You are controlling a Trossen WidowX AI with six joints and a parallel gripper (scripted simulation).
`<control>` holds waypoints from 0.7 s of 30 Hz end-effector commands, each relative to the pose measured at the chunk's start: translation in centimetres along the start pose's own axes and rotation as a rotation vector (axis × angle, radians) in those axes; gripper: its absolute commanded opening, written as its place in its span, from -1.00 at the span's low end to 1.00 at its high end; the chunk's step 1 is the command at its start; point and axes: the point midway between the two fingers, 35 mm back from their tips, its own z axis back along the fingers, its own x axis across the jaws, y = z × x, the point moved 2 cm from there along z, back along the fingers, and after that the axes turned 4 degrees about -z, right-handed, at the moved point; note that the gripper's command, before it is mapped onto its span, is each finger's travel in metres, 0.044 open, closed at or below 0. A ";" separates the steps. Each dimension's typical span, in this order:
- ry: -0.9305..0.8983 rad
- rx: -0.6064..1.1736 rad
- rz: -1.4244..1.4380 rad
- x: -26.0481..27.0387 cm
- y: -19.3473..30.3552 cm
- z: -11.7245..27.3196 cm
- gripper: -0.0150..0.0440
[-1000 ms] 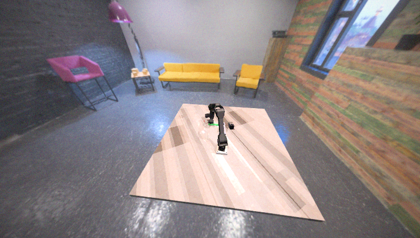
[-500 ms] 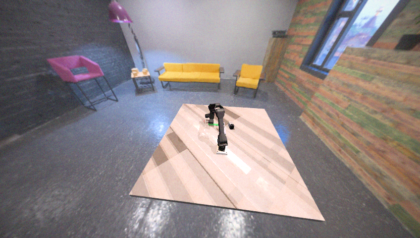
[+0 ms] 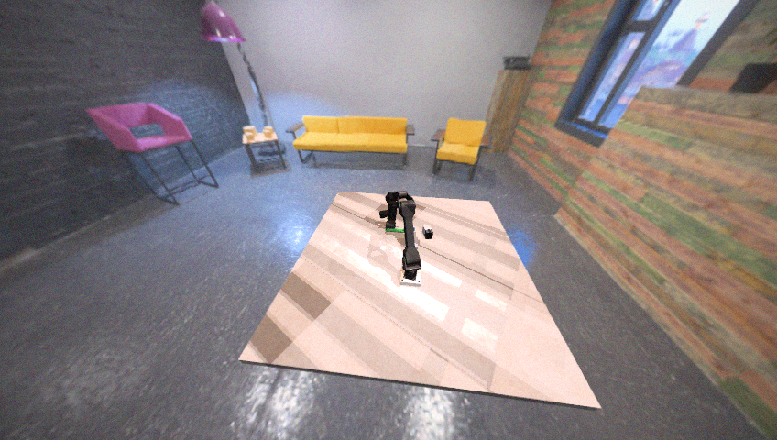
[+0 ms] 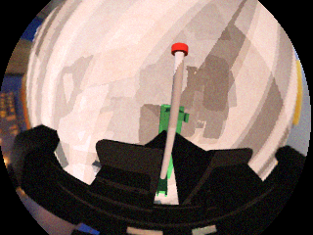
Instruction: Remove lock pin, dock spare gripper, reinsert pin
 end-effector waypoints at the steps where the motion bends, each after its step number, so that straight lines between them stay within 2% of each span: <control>1: 0.008 -0.003 0.001 -0.1 -0.1 1.0 -0.49; 17: -0.044 0.018 -0.002 0.8 0.1 2.8 -0.49; 21: -0.058 0.024 -0.002 1.0 0.3 2.2 -0.49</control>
